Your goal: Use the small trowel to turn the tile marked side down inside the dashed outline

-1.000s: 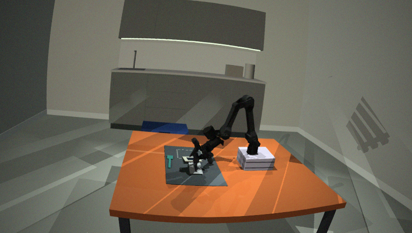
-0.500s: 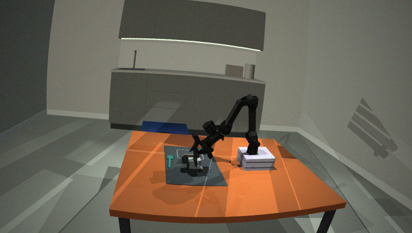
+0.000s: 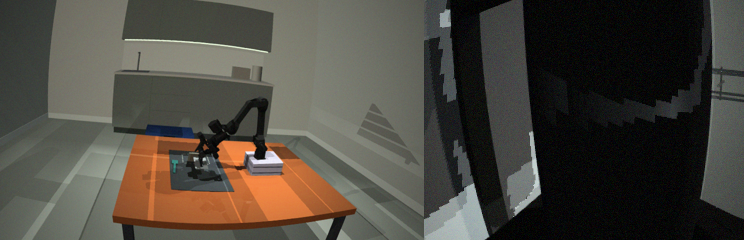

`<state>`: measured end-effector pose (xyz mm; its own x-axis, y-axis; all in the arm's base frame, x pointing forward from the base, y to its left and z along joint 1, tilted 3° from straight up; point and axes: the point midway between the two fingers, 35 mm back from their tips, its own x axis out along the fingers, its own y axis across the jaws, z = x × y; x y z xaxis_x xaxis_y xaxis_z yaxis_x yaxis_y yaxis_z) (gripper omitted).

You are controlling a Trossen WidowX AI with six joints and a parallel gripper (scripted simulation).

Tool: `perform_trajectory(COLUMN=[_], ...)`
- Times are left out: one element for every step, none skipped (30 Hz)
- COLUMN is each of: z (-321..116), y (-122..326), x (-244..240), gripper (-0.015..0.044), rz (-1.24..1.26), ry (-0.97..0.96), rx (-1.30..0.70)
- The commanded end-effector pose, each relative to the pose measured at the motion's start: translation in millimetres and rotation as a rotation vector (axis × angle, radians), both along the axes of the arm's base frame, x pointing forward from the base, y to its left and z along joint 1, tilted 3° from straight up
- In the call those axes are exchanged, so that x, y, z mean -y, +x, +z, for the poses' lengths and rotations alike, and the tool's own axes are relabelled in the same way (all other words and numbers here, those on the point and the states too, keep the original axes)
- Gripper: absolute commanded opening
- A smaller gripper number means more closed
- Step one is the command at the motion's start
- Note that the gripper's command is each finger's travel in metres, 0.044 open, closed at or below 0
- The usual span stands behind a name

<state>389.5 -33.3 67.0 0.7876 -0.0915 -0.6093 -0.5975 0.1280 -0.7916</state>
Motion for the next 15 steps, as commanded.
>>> perform_trajectory(z=[8.6,9.1,9.6,10.0,10.4,10.7,10.9,11.1,11.2,11.2,11.1,11.1,10.8,10.6,10.2], y=[1.5,1.1,0.8,0.4,0.1,-0.3,-0.6,-1.0,-1.3,-1.7,-2.0,-2.3,-2.7,-3.0,-3.3], x=[9.4,11.4,13.7,15.7,18.0,20.1,22.4,24.5,26.9,28.9,31.3,33.3,35.7,37.8,40.1], gripper=[0.0,0.0,0.0,0.0,0.0,0.0,0.0,0.0,0.0,0.0,0.0,0.0,0.0,0.0,0.0], rz=[-0.003,-0.003,-0.003,-0.003,-0.003,-0.003,-0.003,-0.003,-0.003,-0.003,-0.003,-0.003,-0.003,-0.003,-0.003], ry=[-0.005,-0.006,-0.006,-0.006,-0.006,-0.007,-0.007,-0.007,-0.007,-0.008,-0.008,-0.008,-0.008,-0.008,-0.009], rx=[0.017,0.017,0.017,0.017,0.017,0.017,0.017,0.017,0.017,0.017,0.017,0.017,0.017,0.017,0.017])
